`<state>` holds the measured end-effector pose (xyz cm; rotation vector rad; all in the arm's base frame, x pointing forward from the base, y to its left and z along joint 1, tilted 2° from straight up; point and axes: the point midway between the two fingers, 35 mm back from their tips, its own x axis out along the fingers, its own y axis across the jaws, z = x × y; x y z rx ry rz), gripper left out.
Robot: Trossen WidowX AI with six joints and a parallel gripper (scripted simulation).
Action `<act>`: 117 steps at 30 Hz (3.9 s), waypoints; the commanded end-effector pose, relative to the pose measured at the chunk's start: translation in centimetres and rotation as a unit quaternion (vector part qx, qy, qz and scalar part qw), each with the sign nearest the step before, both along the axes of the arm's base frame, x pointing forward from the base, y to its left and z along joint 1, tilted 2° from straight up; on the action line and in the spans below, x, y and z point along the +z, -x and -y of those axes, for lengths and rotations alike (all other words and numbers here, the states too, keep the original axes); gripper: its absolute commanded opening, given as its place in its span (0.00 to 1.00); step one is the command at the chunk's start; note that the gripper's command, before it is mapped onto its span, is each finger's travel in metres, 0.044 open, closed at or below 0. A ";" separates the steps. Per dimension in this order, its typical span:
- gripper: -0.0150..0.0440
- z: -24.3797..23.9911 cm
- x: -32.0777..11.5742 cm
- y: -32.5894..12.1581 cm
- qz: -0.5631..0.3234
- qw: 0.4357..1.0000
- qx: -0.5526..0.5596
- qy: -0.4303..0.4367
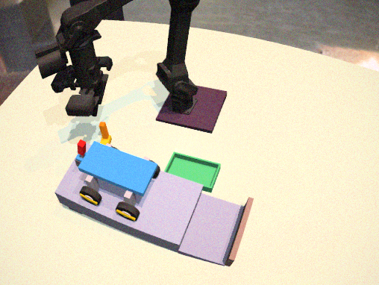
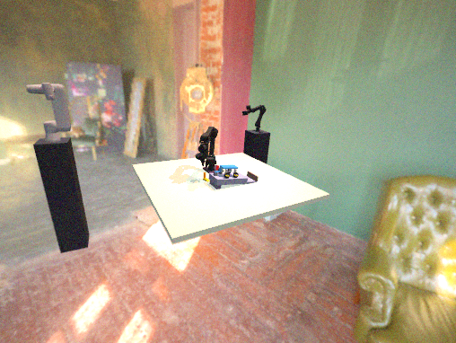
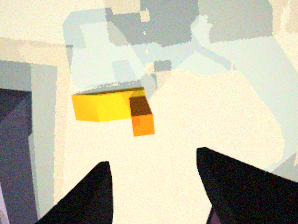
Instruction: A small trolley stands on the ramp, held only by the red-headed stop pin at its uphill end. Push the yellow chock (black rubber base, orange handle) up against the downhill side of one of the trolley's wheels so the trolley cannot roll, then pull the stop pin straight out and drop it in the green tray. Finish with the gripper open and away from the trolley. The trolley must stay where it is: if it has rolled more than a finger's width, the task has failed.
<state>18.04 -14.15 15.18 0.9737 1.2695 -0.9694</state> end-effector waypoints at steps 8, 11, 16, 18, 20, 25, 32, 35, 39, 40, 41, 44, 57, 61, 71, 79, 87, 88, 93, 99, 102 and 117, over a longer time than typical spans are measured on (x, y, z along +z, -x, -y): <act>0.58 -0.1 -3.4 -0.1 0.000 1.000 -0.002 -0.004; 0.58 -0.1 -3.5 -0.1 0.000 1.000 -0.002 -0.004; 0.58 0.0 -4.0 -0.2 0.000 1.000 -0.002 -0.004; 0.58 0.0 -4.3 -0.2 0.000 1.000 -0.002 -0.004; 0.58 0.0 -4.6 -0.2 0.000 1.000 -0.002 -0.004; 0.58 0.0 -5.5 -0.3 0.000 1.000 -0.002 -0.004; 0.58 0.0 -6.5 -0.3 0.000 1.000 -0.002 -0.004; 0.58 0.0 -6.5 -0.3 0.000 1.000 -0.002 -0.004; 0.58 0.0 -6.8 -0.3 0.000 1.000 -0.002 -0.004; 0.58 0.0 -7.0 -0.3 0.000 1.000 -0.002 -0.004; 0.58 0.0 -7.1 -0.4 0.000 1.000 -0.002 -0.004; 0.58 0.1 -7.6 -0.4 0.000 1.000 -0.002 -0.004; 0.49 0.1 -8.7 -0.4 -0.002 1.000 -0.001 -0.002; 0.34 0.1 -8.7 -0.4 -0.002 1.000 -0.001 -0.002; 0.25 0.1 -8.0 -0.4 -0.001 1.000 -0.001 -0.003; 0.25 -0.1 -5.3 0.0 0.000 1.000 -0.002 -0.004; 0.25 -0.1 -2.9 0.2 0.000 1.000 -0.002 -0.004; 0.25 -0.1 -2.6 0.2 0.000 1.000 -0.002 -0.004; 0.25 -0.1 -1.2 0.3 0.000 1.000 -0.002 -0.004; 0.25 -0.2 0.6 0.4 0.000 1.000 -0.002 -0.004; 0.25 -0.2 1.5 0.4 0.000 1.000 -0.002 -0.004; 0.25 -0.4 5.9 0.4 0.000 1.000 -0.002 -0.004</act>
